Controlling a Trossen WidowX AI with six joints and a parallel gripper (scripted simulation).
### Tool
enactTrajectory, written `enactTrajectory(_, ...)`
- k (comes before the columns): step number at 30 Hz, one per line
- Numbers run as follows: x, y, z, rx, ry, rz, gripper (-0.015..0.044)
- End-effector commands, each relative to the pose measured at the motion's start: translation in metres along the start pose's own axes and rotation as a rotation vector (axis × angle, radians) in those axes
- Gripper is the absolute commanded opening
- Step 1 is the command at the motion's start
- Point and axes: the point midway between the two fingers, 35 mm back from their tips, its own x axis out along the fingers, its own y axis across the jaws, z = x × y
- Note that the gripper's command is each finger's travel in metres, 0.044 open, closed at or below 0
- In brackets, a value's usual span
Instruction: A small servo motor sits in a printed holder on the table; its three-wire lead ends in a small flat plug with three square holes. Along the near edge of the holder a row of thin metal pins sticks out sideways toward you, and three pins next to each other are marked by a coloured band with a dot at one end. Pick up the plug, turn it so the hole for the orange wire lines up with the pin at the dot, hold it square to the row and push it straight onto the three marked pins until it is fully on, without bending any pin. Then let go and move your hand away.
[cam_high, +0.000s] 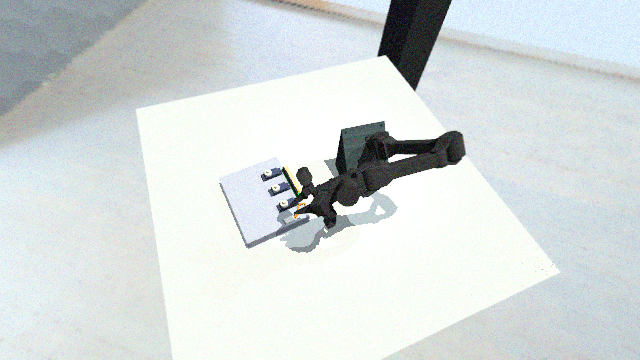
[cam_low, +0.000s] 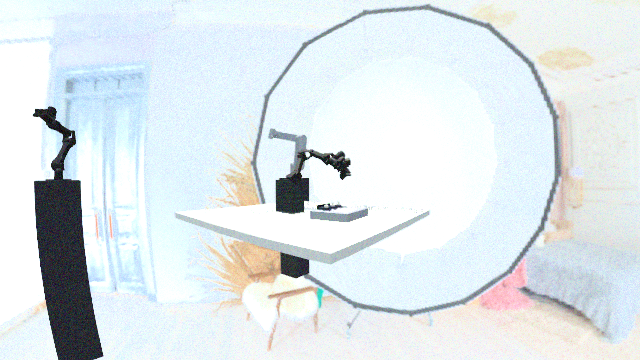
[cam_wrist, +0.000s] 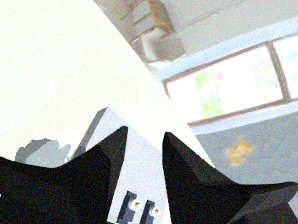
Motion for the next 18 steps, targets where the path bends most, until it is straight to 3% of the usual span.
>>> enactTrajectory(1,0.015,0.004,-0.011,0.015,0.094,0.059,0.0115)
enactTrajectory(18,0.067,0.026,-0.083,0.210,0.557,0.338,0.0115)
